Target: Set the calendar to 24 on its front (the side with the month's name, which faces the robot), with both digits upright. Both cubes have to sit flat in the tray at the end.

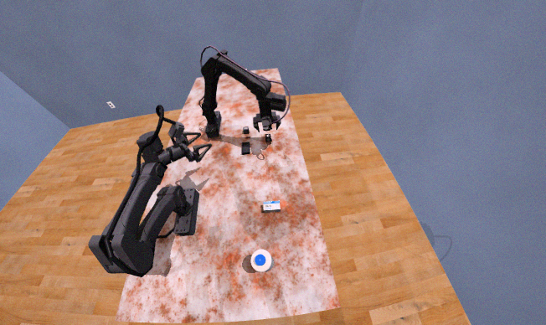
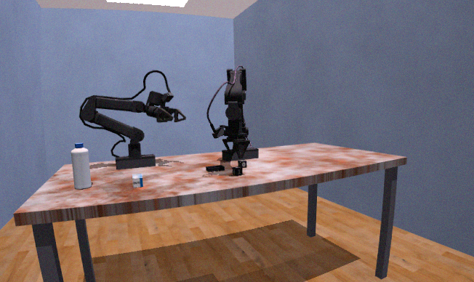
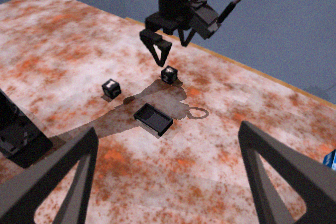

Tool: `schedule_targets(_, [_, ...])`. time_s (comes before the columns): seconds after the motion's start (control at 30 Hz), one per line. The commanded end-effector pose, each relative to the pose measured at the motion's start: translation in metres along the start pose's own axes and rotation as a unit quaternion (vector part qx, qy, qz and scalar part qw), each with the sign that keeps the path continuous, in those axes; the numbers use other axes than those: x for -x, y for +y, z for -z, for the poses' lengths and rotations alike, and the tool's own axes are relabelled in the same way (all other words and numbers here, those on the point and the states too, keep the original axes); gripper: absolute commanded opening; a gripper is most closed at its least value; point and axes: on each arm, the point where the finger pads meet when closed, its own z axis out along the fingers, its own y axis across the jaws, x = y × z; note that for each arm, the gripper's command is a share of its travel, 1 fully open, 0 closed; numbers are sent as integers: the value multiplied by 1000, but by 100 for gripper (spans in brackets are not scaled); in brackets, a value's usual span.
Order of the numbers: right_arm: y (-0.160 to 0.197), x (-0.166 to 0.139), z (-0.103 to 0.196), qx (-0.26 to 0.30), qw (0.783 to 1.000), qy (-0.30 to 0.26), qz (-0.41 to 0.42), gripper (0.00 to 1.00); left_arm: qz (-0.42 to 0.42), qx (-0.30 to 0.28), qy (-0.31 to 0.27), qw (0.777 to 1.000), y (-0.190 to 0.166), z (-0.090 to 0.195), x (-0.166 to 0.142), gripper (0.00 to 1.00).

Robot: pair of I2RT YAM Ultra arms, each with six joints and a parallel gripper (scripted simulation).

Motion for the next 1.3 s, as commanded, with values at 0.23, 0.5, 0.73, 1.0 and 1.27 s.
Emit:
schedule_targets(0.23, [1, 12, 2, -2, 1000, -9, -11, 100, 73, 3, -2, 997, 0, 6, -7, 55])
schedule_targets(0.5, [1, 12, 2, -2, 1000, -9, -11, 100, 267, 11, -5, 964, -21, 3, -27, 55])
schedule_targets(0.73, [1, 12, 2, -2, 1000, -9, -11, 100, 364, 13, -6, 931, -36, 1, -37, 55])
schedule_targets(1.0, [1, 12, 2, -2, 1000, -9, -11, 100, 527, 14, -7, 850, -65, -6, -59, 55])
schedule_targets(1.27, [1, 12, 2, -2, 1000, -9, -11, 100, 629, 14, -9, 777, -85, -13, -71, 55])
